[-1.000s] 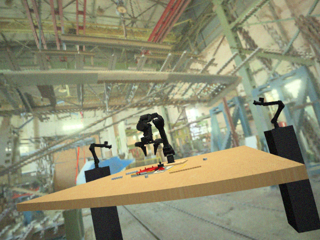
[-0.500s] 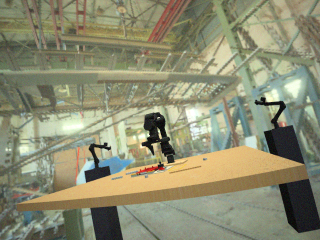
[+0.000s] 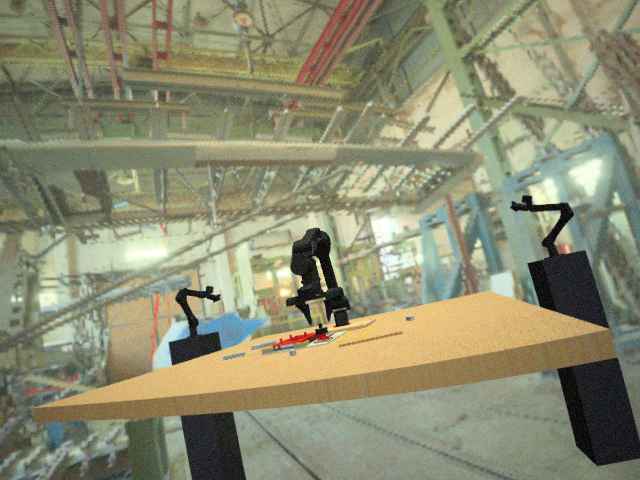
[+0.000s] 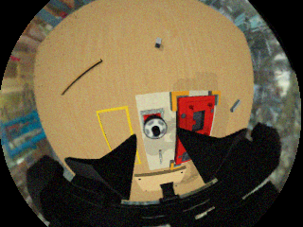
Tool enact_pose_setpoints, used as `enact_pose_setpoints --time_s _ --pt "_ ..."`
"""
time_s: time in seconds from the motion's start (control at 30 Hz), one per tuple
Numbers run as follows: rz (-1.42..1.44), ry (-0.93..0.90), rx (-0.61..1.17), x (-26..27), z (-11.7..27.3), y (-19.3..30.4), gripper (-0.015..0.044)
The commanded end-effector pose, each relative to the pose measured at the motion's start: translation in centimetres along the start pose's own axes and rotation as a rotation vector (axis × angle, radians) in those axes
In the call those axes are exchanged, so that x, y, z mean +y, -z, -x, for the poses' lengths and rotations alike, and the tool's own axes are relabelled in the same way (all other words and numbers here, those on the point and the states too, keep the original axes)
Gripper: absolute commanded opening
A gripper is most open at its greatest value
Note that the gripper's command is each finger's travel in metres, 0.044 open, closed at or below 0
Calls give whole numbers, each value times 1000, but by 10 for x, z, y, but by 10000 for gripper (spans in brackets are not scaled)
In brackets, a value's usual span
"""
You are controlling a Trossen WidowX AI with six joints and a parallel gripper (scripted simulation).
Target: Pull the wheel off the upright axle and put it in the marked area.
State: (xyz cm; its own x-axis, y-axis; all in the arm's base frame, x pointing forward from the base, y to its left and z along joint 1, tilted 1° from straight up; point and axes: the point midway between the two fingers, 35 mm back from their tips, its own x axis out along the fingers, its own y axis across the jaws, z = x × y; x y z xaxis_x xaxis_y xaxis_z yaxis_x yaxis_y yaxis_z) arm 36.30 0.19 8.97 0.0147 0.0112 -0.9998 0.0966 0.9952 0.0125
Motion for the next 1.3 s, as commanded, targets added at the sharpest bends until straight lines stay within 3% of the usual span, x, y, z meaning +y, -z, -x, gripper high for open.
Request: enact_pose_setpoints --time_s 0.0,0.2,0.33,0.6,0.8,1.27 --pt "-3 -4 0 0 -22 1 300" --pt "-3 -4 1 0 -29 1 300" --pt "0 1 7 0 -25 2 195" --pt "0 1 7 0 -25 2 142" --pt "0 1 7 0 -24 2 0" --pt "-1 0 6 0 -19 1 0"
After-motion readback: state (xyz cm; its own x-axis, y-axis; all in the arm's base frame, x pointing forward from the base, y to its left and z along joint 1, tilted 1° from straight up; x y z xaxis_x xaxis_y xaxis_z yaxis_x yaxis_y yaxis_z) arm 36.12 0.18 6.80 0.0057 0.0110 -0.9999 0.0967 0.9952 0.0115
